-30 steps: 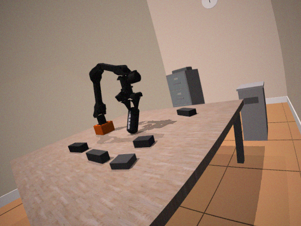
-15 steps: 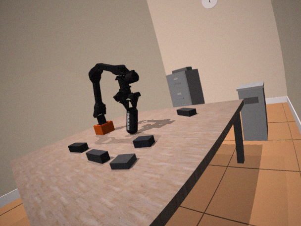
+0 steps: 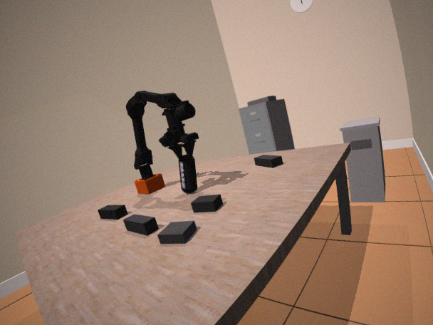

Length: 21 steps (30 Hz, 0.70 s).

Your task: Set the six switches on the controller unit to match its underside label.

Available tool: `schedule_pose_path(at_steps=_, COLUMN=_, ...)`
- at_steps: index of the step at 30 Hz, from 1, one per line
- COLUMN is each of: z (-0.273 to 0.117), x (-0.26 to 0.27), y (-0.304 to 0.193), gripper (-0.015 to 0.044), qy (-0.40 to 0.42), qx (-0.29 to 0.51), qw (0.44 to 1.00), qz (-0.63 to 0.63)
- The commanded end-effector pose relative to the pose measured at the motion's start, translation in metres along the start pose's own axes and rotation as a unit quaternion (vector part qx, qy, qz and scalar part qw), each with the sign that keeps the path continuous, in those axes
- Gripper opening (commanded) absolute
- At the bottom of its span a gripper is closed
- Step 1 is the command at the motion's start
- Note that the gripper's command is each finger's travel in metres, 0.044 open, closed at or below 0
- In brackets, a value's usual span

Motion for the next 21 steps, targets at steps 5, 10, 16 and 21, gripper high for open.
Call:
schedule_pose_path(at_steps=5, z=0.004, x=-0.004, y=0.013, gripper=0.0338, qy=-0.006, qx=-0.005, qw=1.0, qz=0.001)
schedule_pose_path(at_steps=10, z=0.003, x=-0.005, y=0.019, gripper=0.0338, qy=-0.006, qx=-0.006, qw=1.0, qz=0.001)
schedule_pose_path(at_steps=16, z=0.003, x=-0.007, y=0.026, gripper=0.0338, qy=-0.006, qx=-0.006, qw=1.0, qz=0.001)
schedule_pose_path(at_steps=21, z=0.003, x=-0.008, y=0.032, gripper=0.0338, qy=-0.006, qx=-0.006, qw=1.0, qz=0.001)
Point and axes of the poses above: the point midway between the two fingers, 35 mm back from their tips, its own z axis out along the fingers, its own x axis across the jaws, y = z × x, the point moved 2 cm from there along -z, back along the fingers, and after that the axes turned 11 degrees about -z, right-handed, at the moved point
